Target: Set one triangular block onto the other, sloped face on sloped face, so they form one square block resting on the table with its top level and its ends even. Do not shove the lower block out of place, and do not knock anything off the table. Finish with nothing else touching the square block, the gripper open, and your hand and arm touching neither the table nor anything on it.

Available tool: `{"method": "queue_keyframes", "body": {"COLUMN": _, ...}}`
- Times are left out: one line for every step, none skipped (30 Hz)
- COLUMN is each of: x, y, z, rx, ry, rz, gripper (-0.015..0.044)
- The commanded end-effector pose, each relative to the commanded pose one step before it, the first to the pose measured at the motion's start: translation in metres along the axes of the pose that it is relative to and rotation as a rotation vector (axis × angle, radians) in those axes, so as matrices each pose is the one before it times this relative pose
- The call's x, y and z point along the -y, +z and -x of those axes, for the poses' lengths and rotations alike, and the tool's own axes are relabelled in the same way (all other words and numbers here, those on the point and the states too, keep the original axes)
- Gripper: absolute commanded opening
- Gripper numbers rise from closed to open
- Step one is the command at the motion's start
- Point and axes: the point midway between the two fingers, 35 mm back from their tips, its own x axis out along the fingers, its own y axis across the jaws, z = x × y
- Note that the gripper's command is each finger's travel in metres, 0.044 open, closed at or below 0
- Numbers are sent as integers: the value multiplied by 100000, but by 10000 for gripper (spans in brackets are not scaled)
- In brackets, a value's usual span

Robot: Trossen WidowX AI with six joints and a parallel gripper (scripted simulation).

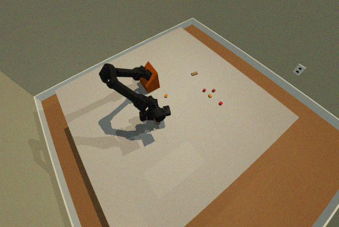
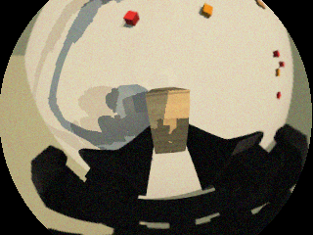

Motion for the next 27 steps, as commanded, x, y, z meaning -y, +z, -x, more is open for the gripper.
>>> {"method": "queue_keyframes", "body": {"x": -1, "y": -1, "z": 2, "rx": -2, "ry": 1, "rz": -17, "gripper": 0}}
{"method": "queue_keyframes", "body": {"x": 0, "y": 0, "z": 0, "rx": 0, "ry": 0, "rz": 0, "gripper": 0}}
{"method": "queue_keyframes", "body": {"x": 0, "y": 0, "z": 0, "rx": 0, "ry": 0, "rz": 0, "gripper": 0}}
{"method": "queue_keyframes", "body": {"x": 5, "y": 1, "z": -3, "rx": 9, "ry": -39, "rz": 45, "gripper": 0}}
{"method": "queue_keyframes", "body": {"x": 11, "y": 3, "z": -7, "rx": 19, "ry": -83, "rz": 96, "gripper": 0}}
{"method": "queue_keyframes", "body": {"x": 18, "y": 4, "z": -12, "rx": 32, "ry": -139, "rz": 161, "gripper": 0}}
{"method": "queue_keyframes", "body": {"x": 15, "y": 4, "z": -10, "rx": 26, "ry": -116, "rz": 134, "gripper": 0}}
{"method": "queue_keyframes", "body": {"x": 11, "y": 2, "z": -7, "rx": 18, "ry": -80, "rz": 93, "gripper": 0}}
{"method": "queue_keyframes", "body": {"x": -1, "y": 1, "z": -2, "rx": -19, "ry": -104, "rz": -34, "gripper": 0}}
{"method": "queue_keyframes", "body": {"x": -1, "y": 1, "z": -2, "rx": -15, "ry": -81, "rz": -26, "gripper": 0}}
{"method": "queue_keyframes", "body": {"x": 0, "y": 0, "z": 0, "rx": 0, "ry": 0, "rz": 0, "gripper": 0}}
{"method": "queue_keyframes", "body": {"x": 0, "y": 0, "z": 0, "rx": 0, "ry": 0, "rz": 0, "gripper": 0}}
{"method": "queue_keyframes", "body": {"x": -3, "y": 1, "z": -2, "rx": 13, "ry": -117, "rz": -127, "gripper": 0}}
{"method": "queue_keyframes", "body": {"x": 0, "y": 0, "z": 0, "rx": 0, "ry": 0, "rz": 0, "gripper": 0}}
{"method": "queue_keyframes", "body": {"x": 0, "y": 0, "z": 0, "rx": 0, "ry": 0, "rz": 0, "gripper": 0}}
{"method": "queue_keyframes", "body": {"x": 0, "y": 0, "z": 0, "rx": 0, "ry": 0, "rz": 0, "gripper": 0}}
{"method": "queue_keyframes", "body": {"x": 0, "y": 0, "z": 0, "rx": 0, "ry": 0, "rz": 0, "gripper": 0}}
{"method": "queue_keyframes", "body": {"x": 5, "y": 0, "z": -2, "rx": -2, "ry": 156, "rz": -78, "gripper": 0}}
{"method": "queue_keyframes", "body": {"x": 0, "y": 0, "z": 0, "rx": 0, "ry": 0, "rz": 0, "gripper": 0}}
{"method": "queue_keyframes", "body": {"x": 0, "y": 0, "z": 0, "rx": 0, "ry": 0, "rz": 0, "gripper": 0}}
{"method": "queue_keyframes", "body": {"x": 4, "y": 1, "z": 0, "rx": -14, "ry": 158, "rz": -47, "gripper": 0}}
{"method": "queue_keyframes", "body": {"x": 0, "y": 0, "z": 0, "rx": 0, "ry": 0, "rz": 0, "gripper": 0}}
{"method": "queue_keyframes", "body": {"x": 4, "y": 0, "z": 0, "rx": 10, "ry": 171, "rz": -37, "gripper": 0}}
{"method": "queue_keyframes", "body": {"x": -71, "y": -22, "z": 25, "rx": -90, "ry": 48, "rz": -278, "gripper": 26}}
{"method": "queue_keyframes", "body": {"x": 0, "y": 0, "z": 0, "rx": 0, "ry": 0, "rz": 0, "gripper": 53}}
{"method": "queue_keyframes", "body": {"x": 0, "y": 0, "z": 0, "rx": 0, "ry": 0, "rz": 0, "gripper": 79}}
{"method": "queue_keyframes", "body": {"x": 0, "y": 0, "z": 0, "rx": 0, "ry": 0, "rz": 0, "gripper": 105}}
